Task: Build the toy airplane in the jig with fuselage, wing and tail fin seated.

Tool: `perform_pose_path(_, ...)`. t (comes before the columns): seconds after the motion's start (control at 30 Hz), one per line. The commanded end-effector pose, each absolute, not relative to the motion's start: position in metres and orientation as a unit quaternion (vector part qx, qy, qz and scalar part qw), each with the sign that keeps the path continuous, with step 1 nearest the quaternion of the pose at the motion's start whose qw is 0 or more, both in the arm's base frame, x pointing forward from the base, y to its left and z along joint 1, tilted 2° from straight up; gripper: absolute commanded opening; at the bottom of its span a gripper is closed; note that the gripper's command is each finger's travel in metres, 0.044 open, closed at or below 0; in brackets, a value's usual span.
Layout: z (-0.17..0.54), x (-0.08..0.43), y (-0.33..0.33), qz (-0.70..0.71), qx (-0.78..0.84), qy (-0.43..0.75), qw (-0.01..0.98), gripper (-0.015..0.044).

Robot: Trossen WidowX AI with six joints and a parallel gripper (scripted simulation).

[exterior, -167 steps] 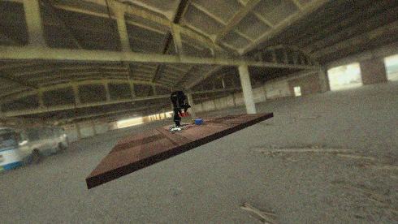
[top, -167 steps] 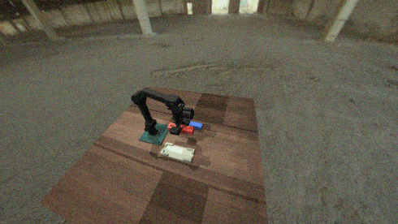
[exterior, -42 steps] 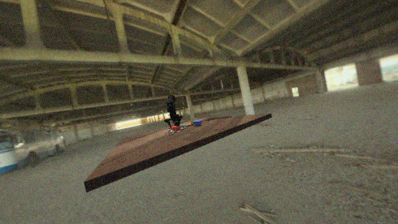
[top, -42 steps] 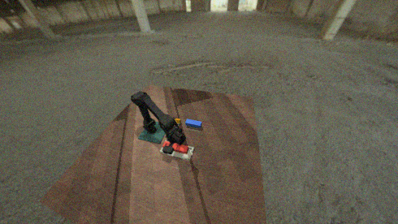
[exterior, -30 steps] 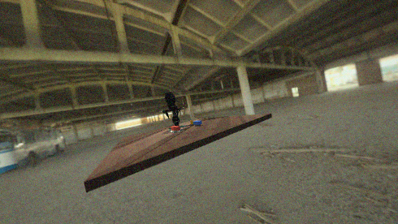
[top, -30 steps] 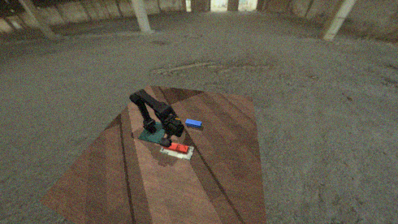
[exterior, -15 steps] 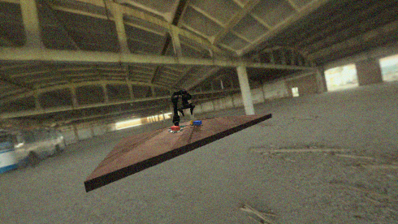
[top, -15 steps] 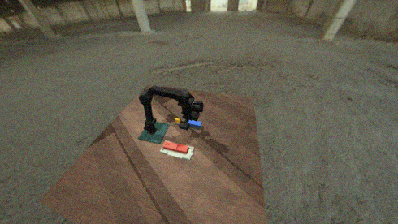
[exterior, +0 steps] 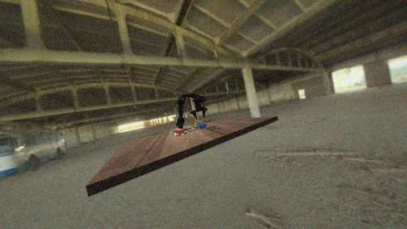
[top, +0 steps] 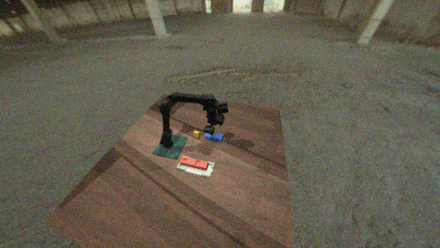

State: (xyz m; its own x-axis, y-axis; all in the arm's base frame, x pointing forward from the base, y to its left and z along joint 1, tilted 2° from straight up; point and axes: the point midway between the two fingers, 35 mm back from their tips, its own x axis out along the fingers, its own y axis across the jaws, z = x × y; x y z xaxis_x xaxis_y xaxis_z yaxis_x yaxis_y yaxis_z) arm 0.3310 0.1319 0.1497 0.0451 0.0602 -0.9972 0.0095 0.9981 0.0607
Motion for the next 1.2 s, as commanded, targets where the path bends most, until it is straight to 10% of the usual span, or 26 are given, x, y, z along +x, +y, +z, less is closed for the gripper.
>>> perform_pose_path(0.0, 0.123, 0.327, 0.135, 0.015, 0.025, 0.698, 0.715, 0.044)
perform_pose_path(1.17, 0.07, 0.329, 0.138, 0.015, 0.025, 0.698, 0.715, 0.044)
